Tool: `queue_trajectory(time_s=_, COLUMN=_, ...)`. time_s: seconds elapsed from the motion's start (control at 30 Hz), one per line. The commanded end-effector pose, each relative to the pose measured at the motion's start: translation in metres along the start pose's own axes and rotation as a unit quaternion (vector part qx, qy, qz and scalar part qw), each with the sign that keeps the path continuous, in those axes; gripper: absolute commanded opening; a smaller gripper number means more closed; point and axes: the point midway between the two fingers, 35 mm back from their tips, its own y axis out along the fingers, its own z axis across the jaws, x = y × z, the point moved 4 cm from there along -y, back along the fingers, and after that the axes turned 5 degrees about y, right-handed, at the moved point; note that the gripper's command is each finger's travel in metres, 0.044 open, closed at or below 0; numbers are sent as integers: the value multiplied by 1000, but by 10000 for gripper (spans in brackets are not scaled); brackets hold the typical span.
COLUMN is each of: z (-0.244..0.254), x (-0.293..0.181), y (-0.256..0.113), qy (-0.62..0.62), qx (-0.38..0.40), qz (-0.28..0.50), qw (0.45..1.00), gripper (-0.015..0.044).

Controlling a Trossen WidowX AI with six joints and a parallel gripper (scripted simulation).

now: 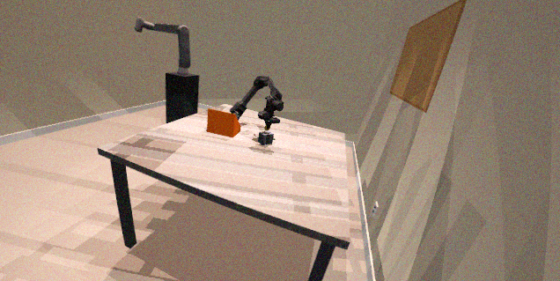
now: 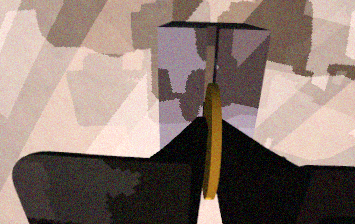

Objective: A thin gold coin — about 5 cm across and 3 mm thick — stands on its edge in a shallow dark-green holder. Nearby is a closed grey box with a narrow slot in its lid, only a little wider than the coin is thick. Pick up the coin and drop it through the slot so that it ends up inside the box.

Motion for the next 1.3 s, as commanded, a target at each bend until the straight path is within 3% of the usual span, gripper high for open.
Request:
queue_trajectory(time_s=0.0, z=-4, x=1, y=2, qy=6, qx=-3, qz=-2, qw=1000, gripper=0)
queue_trajectory(time_s=1.27, z=-3, x=1, y=2, qy=5, qx=-1, qz=0, qw=1000, gripper=0)
